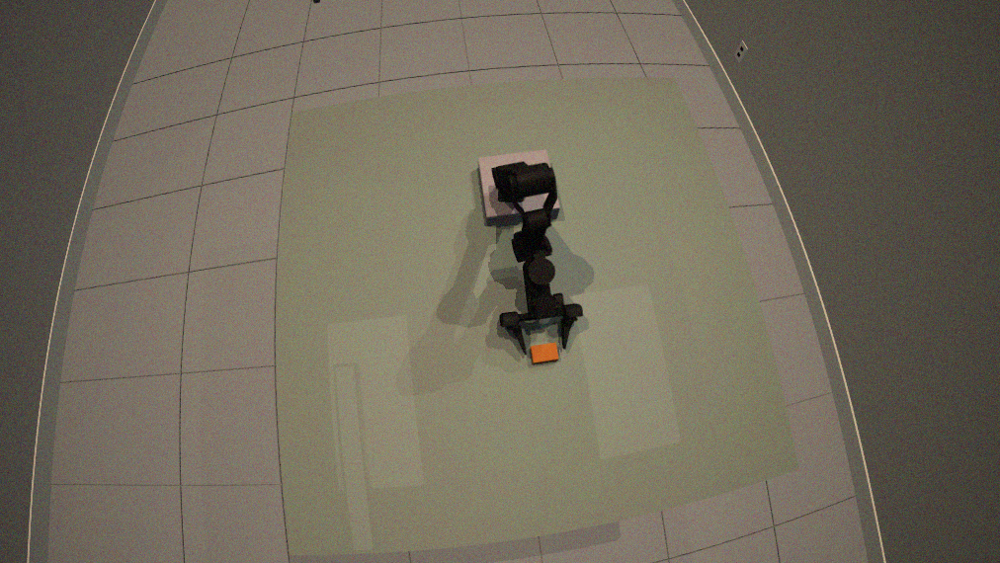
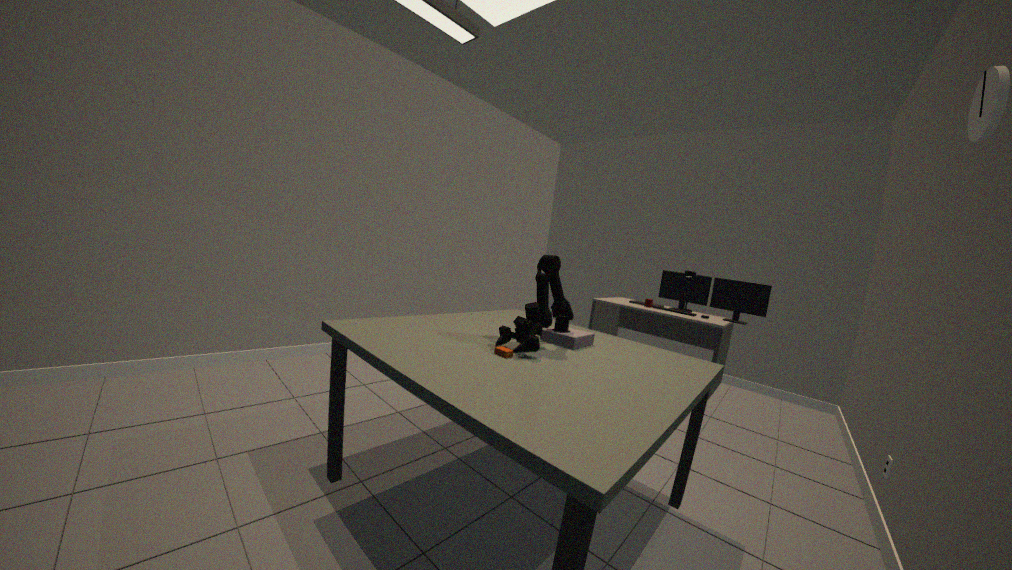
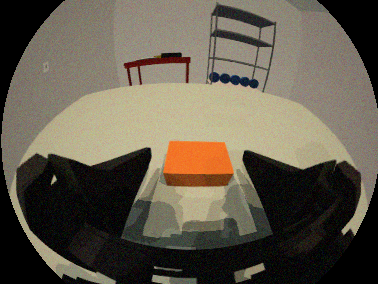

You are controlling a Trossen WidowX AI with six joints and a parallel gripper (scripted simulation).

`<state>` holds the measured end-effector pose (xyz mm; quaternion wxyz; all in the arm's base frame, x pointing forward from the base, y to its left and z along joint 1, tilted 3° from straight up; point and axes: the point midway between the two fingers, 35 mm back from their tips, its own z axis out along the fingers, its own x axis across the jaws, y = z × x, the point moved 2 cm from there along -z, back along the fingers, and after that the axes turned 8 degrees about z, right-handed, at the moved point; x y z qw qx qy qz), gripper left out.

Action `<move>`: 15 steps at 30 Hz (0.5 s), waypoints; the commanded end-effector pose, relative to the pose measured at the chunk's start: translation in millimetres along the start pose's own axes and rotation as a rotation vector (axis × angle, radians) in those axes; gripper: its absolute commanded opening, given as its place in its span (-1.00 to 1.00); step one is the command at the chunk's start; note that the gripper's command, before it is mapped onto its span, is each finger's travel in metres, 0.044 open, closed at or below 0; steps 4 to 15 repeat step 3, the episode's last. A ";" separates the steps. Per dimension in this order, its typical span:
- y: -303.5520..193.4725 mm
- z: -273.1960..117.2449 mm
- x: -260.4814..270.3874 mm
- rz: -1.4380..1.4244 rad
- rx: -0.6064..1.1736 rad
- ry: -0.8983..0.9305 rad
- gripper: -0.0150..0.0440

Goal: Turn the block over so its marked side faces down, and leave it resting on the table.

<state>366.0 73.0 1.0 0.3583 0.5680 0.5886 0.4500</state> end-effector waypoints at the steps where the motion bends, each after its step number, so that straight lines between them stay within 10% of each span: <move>1: 0.1 -0.1 -0.3 -0.005 -0.001 -0.002 1.00; 15: 0.1 -0.1 -0.3 -0.005 -0.001 -0.002 1.00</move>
